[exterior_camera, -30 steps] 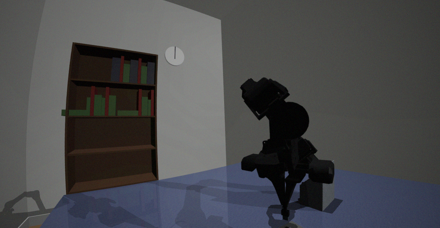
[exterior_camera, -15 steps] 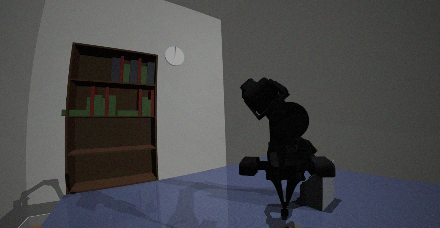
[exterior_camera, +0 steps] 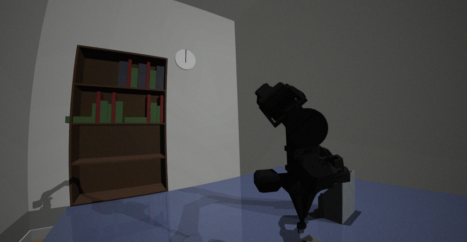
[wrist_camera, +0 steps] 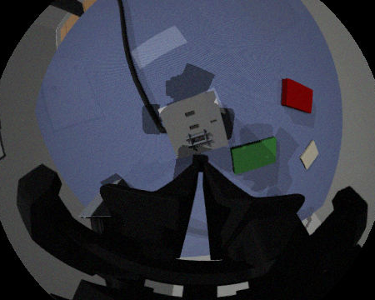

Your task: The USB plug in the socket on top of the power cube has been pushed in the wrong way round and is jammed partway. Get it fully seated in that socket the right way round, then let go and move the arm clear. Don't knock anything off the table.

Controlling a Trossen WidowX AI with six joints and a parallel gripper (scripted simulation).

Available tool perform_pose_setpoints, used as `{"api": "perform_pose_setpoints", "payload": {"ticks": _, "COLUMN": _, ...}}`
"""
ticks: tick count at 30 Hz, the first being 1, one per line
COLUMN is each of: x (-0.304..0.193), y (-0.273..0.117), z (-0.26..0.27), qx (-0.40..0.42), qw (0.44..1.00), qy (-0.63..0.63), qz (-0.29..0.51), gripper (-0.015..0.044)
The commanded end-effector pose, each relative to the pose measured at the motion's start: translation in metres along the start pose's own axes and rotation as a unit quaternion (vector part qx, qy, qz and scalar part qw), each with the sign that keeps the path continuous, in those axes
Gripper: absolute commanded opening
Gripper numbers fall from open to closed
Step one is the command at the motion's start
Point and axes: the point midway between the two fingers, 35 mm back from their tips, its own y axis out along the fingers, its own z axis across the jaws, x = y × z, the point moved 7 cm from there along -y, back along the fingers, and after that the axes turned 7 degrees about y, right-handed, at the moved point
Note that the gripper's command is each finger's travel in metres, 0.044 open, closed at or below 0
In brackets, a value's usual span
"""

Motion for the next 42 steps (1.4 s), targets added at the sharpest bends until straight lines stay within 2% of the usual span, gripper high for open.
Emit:
{"api": "perform_pose_setpoints", "payload": {"ticks": 1, "x": 0.0001, "y": 0.0002, "z": 0.0001, "qx": 0.0, "qw": 0.999, "qy": -0.053, "qz": 0.0, "gripper": 0.0}}
{"api": "perform_pose_setpoints", "payload": {"ticks": 12, "x": 0.0001, "y": 0.0002, "z": 0.0001, "qx": 0.0, "qw": 0.982, "qy": -0.187, "qz": 0.0, "gripper": 0.0}}
{"api": "perform_pose_setpoints", "payload": {"ticks": 42, "x": 0.0003, "y": 0.0019, "z": 0.0, "qx": 0.002, "qw": 0.983, "qy": -0.186, "qz": -0.007, "gripper": 0.0}}
